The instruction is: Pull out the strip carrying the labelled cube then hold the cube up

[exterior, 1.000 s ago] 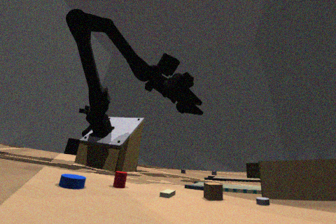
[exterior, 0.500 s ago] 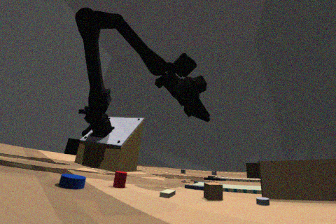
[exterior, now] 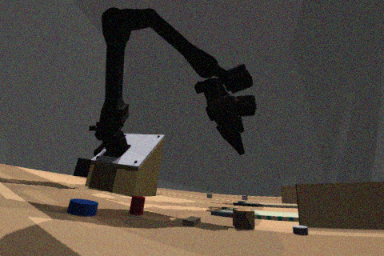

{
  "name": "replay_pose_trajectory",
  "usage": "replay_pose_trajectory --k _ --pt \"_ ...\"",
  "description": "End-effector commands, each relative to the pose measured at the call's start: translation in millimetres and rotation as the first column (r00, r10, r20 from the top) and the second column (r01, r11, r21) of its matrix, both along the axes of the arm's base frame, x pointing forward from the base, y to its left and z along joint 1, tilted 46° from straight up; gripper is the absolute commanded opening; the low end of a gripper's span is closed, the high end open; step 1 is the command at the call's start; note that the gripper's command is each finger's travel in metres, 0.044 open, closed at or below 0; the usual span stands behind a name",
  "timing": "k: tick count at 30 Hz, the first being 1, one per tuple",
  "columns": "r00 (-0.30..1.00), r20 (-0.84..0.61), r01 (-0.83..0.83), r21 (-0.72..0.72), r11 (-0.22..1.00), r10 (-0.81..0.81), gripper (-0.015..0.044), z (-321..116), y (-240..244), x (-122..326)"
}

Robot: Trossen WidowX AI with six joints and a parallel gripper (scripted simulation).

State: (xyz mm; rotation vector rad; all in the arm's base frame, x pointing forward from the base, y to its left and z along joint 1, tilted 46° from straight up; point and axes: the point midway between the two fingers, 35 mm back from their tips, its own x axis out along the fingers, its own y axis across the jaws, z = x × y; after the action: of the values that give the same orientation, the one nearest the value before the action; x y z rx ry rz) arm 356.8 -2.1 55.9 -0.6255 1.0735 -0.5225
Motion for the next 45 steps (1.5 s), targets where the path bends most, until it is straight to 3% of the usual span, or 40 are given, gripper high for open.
replay_pose_trajectory --k 1,45 --pt "0.925 -0.201 0.329 -0.001 0.944 -0.322 0.0 1.5 -53.6 -1.2" --pt "0.925 -0.201 0.329 0.0 0.944 -0.322 0.0 -30.3 -82.9 5.8"
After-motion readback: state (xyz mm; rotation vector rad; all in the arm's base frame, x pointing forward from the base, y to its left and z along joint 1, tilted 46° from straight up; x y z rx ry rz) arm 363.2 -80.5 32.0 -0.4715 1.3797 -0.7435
